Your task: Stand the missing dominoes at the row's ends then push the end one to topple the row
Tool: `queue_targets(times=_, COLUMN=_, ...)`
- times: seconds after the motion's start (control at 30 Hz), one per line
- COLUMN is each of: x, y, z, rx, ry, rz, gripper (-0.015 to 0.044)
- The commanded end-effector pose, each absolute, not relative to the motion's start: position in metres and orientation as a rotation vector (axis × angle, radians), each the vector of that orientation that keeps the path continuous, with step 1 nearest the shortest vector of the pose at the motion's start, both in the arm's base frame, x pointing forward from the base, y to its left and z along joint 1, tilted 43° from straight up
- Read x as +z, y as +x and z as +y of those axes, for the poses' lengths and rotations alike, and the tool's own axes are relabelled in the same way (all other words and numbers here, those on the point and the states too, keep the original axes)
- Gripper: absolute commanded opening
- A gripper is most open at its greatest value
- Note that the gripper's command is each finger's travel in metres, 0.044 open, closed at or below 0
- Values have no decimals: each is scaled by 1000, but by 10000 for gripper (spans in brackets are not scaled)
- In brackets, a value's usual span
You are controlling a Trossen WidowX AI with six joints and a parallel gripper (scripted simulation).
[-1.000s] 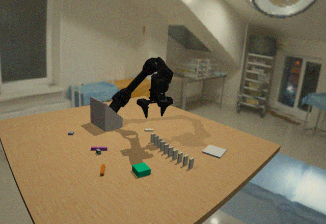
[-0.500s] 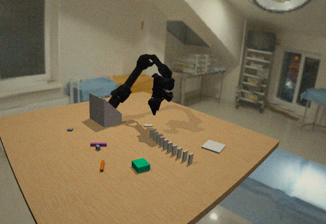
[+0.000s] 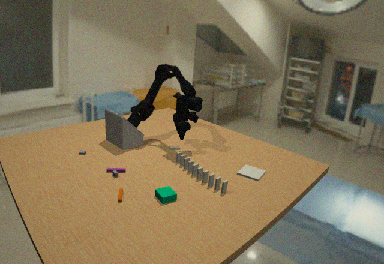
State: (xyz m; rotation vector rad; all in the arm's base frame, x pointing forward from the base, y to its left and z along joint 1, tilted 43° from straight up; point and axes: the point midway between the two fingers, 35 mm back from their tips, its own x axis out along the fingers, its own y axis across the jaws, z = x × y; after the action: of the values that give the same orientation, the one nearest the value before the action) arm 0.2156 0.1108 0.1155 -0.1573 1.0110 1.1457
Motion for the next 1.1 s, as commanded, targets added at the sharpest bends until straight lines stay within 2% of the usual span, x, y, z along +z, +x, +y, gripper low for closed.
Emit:
queue_targets(times=0.0, x=95, y=213, z=128, rx=1151, ry=-155, rz=1024, gripper=440)
queue_targets(times=0.83, x=65, y=212, z=154, rx=1154, ry=-149, rz=1020, gripper=440)
queue_targets(times=1.07, x=65, y=212, z=154, rx=1154, ry=-149, rz=1020, gripper=256)
